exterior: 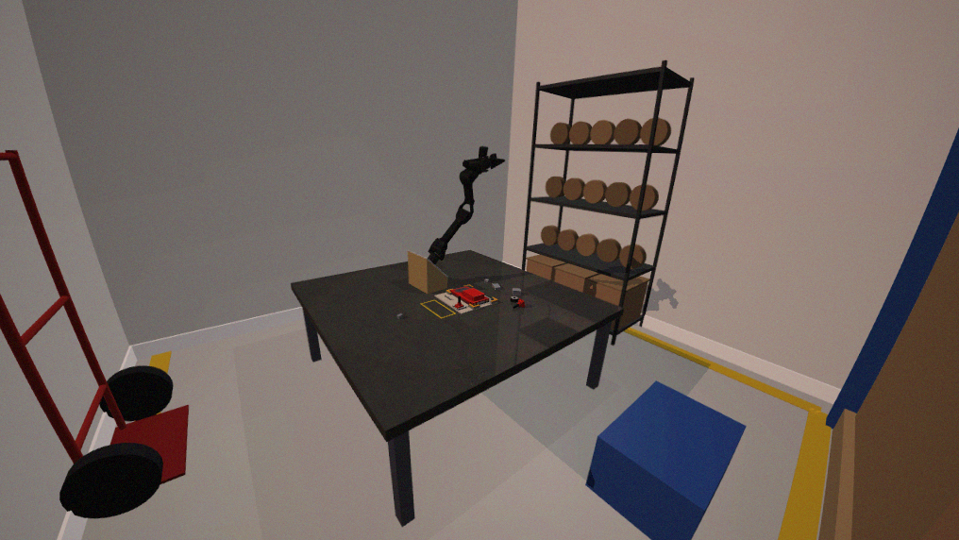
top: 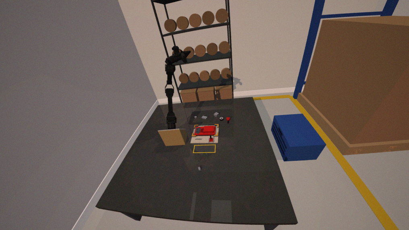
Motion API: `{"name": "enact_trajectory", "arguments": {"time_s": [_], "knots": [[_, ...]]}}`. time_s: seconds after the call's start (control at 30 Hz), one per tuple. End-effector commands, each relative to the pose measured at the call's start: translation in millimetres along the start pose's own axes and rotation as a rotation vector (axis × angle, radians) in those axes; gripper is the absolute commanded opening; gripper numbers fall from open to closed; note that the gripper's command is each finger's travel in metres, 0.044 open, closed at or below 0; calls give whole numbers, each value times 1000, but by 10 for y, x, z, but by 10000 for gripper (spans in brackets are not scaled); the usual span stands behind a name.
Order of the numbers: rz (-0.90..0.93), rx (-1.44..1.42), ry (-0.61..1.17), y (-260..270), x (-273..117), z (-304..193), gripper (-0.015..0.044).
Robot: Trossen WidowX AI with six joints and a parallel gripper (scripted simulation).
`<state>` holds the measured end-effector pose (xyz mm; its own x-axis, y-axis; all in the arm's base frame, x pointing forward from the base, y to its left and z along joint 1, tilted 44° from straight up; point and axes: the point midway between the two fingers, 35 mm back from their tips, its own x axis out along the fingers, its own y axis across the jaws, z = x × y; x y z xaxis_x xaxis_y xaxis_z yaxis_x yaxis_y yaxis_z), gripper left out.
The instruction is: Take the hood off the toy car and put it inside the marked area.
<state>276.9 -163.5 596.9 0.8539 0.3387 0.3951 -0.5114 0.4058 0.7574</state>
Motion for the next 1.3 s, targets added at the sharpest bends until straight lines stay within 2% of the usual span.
{"name": "enact_trajectory", "arguments": {"time_s": [0.0, 0.23, 0.53, 0.7, 0.93, 1.27], "knots": [[-2, 2, -1, -20, 7, 3, 26], [-95, 67, 3, -852, 277, -38, 210], [-224, 130, 89, -1688, 548, -461, 440], [-338, 159, 181, -2281, 652, -898, 440], [-513, 177, 408, -3064, 637, -1824, 440], [-670, 174, 900, -3634, 163, -3380, 440]]}}
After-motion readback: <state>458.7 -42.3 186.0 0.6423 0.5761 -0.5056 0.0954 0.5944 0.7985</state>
